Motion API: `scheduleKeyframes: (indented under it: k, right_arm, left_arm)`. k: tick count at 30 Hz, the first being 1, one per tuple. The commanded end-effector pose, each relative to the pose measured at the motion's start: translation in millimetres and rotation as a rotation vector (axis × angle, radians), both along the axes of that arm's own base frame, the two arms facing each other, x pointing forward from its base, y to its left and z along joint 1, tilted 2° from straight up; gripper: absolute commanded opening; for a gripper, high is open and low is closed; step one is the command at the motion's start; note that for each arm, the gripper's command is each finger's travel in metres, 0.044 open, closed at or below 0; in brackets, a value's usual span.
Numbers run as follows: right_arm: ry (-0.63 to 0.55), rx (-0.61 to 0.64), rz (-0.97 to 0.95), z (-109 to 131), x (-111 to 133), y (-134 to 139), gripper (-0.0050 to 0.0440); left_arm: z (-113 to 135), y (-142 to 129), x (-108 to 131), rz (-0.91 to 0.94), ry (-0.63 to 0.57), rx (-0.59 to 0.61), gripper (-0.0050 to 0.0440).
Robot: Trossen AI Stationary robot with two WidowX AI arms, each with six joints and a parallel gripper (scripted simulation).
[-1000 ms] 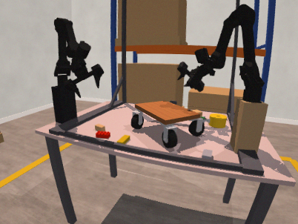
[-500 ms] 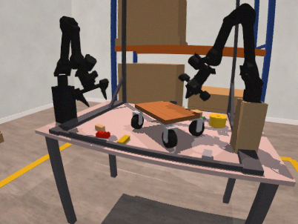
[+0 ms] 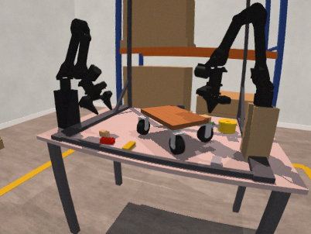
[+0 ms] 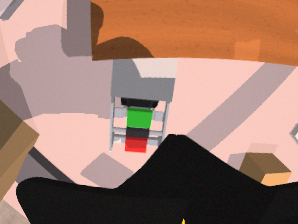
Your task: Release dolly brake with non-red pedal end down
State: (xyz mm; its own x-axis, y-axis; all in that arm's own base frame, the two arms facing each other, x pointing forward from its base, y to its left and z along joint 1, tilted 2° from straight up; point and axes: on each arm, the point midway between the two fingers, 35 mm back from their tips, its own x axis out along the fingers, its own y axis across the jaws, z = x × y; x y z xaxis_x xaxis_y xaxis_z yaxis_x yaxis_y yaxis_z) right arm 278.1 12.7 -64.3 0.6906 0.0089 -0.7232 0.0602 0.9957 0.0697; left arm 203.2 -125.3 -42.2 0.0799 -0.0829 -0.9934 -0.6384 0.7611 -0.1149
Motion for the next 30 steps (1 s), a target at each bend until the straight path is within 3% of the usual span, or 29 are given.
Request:
scheduleKeyframes:
  k: [1,11,16,30]
  right_arm:
    - [-0.014,-0.032,0.067,-4,-7,8,0.044]
    - [-0.027,-0.029,0.059,-1,-3,7,0.044]
    - [-0.027,-0.029,0.059,-1,-3,7,0.044]
    - [-0.027,-0.029,0.059,-1,-3,7,0.044]
  left_arm:
    - [9,6,-5,-0.075,0.047,0.026,-0.0002]
    - [6,8,-8,-0.074,0.056,0.036,-0.0013]
    - [6,8,-8,-0.074,0.056,0.036,-0.005]
    - [-7,7,-9,-0.074,0.062,0.039,-0.005]
